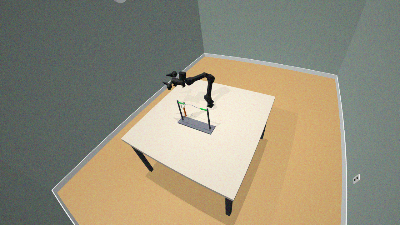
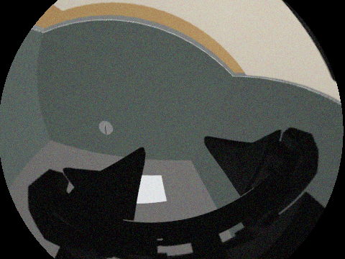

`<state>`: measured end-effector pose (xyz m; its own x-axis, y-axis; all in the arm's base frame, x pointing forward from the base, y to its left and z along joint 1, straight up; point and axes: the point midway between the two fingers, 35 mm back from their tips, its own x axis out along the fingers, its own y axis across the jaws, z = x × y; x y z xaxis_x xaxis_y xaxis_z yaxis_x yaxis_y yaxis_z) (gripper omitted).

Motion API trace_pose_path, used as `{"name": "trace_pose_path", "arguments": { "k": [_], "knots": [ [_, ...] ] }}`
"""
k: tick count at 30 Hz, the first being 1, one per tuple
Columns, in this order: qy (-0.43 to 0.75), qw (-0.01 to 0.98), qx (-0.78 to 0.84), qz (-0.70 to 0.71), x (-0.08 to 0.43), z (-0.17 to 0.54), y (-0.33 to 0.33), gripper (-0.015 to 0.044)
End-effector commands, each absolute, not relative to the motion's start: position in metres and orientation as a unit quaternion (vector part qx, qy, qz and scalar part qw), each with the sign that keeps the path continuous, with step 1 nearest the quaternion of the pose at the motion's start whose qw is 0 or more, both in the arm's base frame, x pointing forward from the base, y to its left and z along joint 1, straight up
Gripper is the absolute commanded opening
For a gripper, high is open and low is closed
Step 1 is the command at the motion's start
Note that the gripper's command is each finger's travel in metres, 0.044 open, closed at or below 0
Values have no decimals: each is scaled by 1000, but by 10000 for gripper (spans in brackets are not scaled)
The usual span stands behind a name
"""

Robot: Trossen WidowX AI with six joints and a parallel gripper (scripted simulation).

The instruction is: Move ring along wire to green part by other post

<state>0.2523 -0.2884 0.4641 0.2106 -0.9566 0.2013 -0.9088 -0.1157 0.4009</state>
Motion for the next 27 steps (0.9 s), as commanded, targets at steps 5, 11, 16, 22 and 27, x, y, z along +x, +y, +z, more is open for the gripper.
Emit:
{"name": "trace_pose_path", "arguments": {
  "k": [5, 11, 16, 22, 27],
  "knots": [
    [-575, 322, 742, -124, 264, 438, -292, 269],
    [-465, 484, 708, -221, 278, 389, -291, 160],
    [-360, 606, 654, -273, 286, 346, -286, 160],
    [-228, 734, 566, -297, 288, 292, -271, 160],
    [-122, 821, 477, -288, 282, 248, -253, 160]
  ]
}}
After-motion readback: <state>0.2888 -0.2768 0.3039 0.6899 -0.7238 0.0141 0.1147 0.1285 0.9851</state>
